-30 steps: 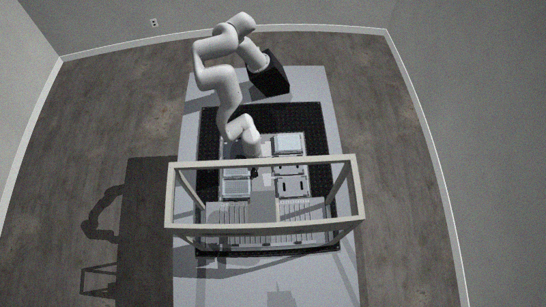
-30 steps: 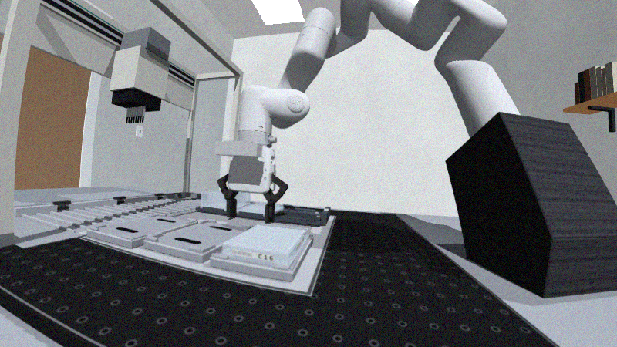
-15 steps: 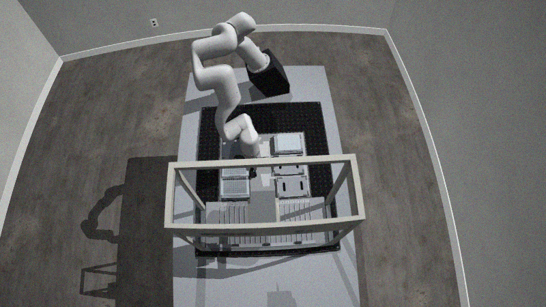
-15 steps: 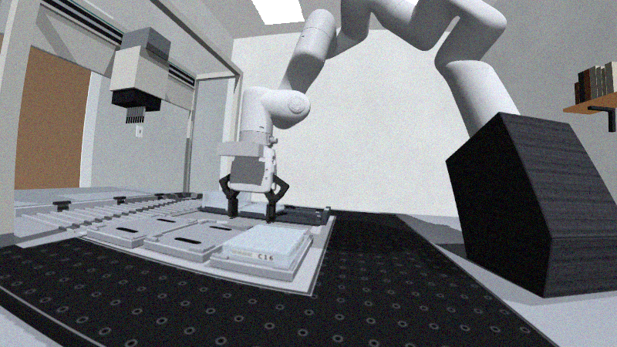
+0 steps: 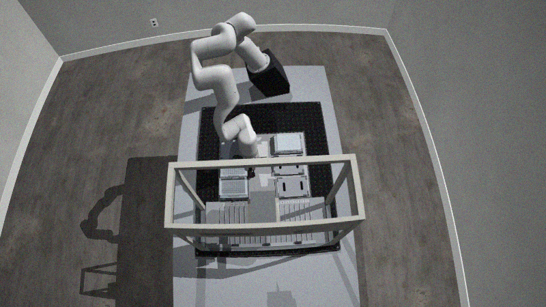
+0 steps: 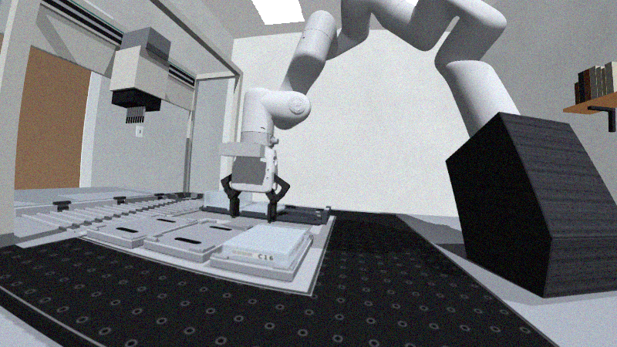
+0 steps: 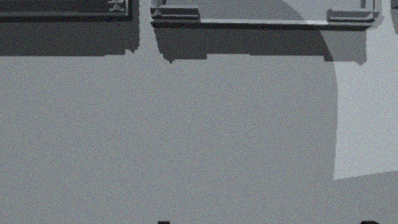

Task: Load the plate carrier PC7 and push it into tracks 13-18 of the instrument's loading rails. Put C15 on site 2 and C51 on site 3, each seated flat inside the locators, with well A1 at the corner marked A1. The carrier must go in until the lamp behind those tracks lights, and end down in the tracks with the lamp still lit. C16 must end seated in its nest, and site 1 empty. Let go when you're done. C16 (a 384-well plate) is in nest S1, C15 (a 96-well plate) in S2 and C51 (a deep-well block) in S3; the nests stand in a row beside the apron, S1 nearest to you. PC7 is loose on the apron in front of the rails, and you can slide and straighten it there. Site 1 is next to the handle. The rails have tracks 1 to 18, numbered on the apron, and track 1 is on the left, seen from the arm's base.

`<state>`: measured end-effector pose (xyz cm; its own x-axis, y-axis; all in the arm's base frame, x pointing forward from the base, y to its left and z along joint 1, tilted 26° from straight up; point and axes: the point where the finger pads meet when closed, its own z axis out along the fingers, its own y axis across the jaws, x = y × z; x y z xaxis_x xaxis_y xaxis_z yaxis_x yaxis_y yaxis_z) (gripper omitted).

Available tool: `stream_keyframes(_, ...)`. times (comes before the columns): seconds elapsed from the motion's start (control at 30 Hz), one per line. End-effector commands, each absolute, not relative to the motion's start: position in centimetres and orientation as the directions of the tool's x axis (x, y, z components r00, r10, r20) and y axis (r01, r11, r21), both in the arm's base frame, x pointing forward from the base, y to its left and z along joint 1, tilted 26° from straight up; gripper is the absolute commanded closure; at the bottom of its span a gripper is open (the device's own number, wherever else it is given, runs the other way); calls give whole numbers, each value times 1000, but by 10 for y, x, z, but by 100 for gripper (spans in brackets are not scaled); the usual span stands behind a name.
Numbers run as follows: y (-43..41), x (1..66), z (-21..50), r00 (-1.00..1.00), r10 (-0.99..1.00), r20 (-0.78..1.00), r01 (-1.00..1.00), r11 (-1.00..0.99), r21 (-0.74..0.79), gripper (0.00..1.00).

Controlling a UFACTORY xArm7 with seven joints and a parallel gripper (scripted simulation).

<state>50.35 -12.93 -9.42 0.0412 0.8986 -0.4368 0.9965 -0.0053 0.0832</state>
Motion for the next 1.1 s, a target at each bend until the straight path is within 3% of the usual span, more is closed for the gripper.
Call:
stream_keyframes(0.0,-129,505,-93,41,899,-436,996,-3,87,0)
stream_keyframes(1.07,-142,505,-86,41,899,-436,996,-3,87,0)
